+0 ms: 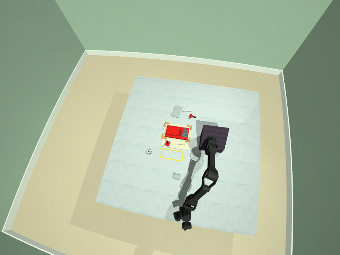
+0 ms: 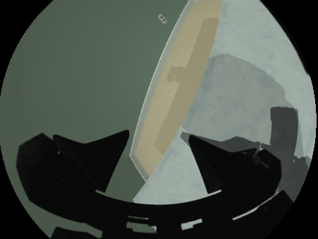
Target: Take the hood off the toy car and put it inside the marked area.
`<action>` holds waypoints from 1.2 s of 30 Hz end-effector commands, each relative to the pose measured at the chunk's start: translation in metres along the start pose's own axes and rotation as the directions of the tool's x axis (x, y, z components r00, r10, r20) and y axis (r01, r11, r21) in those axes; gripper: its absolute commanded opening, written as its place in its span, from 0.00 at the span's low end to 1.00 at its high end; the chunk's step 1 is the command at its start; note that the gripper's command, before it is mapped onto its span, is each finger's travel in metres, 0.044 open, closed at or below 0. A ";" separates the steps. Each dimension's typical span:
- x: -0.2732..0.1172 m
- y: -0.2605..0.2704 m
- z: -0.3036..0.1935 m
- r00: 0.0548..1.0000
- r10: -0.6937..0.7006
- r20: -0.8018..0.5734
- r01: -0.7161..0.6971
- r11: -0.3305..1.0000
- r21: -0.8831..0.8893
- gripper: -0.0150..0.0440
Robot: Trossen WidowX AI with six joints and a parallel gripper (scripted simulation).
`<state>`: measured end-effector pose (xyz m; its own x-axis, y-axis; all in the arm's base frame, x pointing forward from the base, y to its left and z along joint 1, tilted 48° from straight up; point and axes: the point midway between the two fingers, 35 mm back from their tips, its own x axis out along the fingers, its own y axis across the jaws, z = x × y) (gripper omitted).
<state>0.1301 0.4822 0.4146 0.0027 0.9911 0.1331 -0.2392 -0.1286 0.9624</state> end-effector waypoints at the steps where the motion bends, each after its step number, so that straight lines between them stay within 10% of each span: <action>1: -0.010 -0.018 0.029 0.997 -0.053 0.046 0.056 0.997 -0.053 1.00; 36: -0.114 -0.134 0.180 0.865 -0.370 0.338 0.438 0.886 -0.153 1.00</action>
<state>0.3227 0.3920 0.3295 0.3766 0.9185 -0.1207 -0.3519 0.2623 0.8985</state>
